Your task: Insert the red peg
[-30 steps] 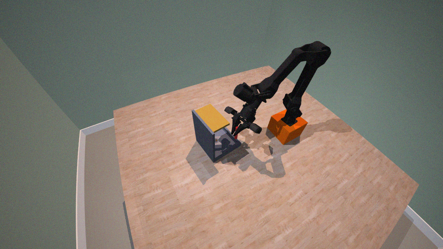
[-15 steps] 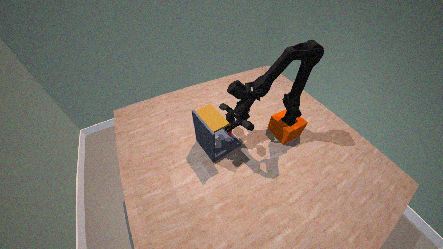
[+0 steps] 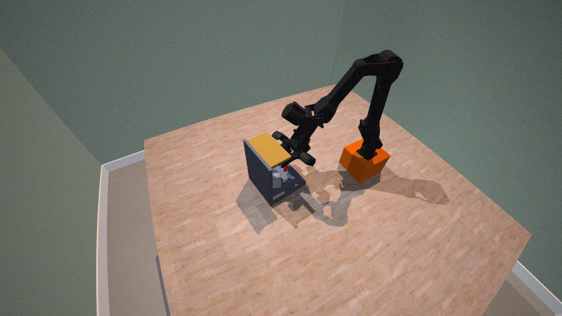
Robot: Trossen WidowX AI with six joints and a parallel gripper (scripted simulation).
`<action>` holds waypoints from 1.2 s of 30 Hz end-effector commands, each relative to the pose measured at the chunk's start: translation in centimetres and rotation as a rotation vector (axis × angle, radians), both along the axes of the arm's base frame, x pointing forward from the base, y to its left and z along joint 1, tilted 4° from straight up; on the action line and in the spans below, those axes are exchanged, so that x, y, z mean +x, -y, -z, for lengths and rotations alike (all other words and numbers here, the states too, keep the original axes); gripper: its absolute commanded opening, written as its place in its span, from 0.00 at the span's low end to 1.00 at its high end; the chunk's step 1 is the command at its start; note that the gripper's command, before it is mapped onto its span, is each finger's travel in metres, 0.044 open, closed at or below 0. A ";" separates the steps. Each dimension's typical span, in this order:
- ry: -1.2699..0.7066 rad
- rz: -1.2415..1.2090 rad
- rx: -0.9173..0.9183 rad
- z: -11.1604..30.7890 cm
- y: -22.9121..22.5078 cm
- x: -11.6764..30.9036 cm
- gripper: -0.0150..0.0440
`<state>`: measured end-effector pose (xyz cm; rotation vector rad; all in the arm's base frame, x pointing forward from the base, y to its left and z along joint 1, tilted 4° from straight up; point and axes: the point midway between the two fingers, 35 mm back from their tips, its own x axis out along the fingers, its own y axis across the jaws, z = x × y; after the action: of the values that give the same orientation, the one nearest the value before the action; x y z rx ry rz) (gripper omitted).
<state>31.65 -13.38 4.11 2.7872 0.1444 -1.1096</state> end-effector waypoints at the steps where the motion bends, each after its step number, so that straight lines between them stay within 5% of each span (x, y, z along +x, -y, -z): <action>1: 0.004 0.007 -0.001 -0.2 0.1 1.1 0.25; 36: 0.007 0.008 0.000 -0.3 -0.5 3.4 0.25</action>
<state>34.72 -12.83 4.22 2.7891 0.1439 -1.1060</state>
